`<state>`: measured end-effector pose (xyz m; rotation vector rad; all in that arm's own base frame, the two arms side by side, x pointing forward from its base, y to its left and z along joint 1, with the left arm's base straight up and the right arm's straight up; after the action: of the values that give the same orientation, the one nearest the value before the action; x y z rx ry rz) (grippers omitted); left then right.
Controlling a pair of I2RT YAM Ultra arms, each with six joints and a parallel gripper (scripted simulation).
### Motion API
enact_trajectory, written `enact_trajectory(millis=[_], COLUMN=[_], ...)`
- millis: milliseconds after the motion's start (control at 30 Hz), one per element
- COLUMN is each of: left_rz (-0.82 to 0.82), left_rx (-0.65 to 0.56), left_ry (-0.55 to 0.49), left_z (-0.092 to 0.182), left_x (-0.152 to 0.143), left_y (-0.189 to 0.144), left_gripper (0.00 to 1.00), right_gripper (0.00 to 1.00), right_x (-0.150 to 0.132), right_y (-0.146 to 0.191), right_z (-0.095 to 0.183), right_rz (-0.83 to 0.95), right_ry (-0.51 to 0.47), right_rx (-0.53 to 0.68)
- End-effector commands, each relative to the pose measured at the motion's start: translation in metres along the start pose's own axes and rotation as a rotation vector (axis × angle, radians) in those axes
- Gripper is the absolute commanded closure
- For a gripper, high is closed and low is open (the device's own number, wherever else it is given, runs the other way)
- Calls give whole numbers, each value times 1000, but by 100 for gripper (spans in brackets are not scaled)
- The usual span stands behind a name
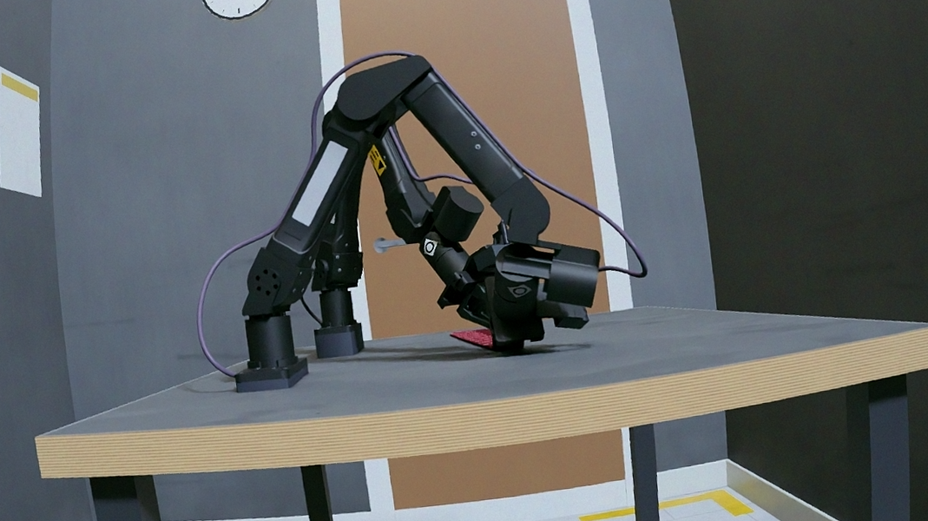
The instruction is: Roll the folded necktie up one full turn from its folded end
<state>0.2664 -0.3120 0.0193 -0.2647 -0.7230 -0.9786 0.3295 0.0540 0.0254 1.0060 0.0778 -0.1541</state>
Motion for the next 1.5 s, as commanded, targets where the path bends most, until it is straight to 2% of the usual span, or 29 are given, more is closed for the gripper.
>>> enact_trajectory(millis=[0,767,1200,1467], left_rz=[-8,-7,0,7], left_rx=[-14,-14,-8,-2], left_ry=[-13,-13,-12,-11], left_z=[0,2,18,36], left_x=[1,2,9,18], left_y=[-3,-3,2,7], left_gripper=[96,97,97,96], right_gripper=[87,87,87,91], right_x=[2,2,1,1], right_y=[-6,-5,-2,-2], right_z=[-1,-1,1,1], right_rz=[16,16,16,16], right_ry=[-8,-8,-8,-8], right_rx=[9,9,9,9])
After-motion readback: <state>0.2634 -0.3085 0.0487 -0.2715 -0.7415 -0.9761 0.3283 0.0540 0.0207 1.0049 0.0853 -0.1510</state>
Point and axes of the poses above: on each arm, the point where the finger pads meet when closed, its own z axis back along the fingers, its own y axis across the jaws, x = y × z, the point moved 4 cm from there along z, back along the fingers, and after that the axes turned 10 degrees about -z, right-handed, at the moved point
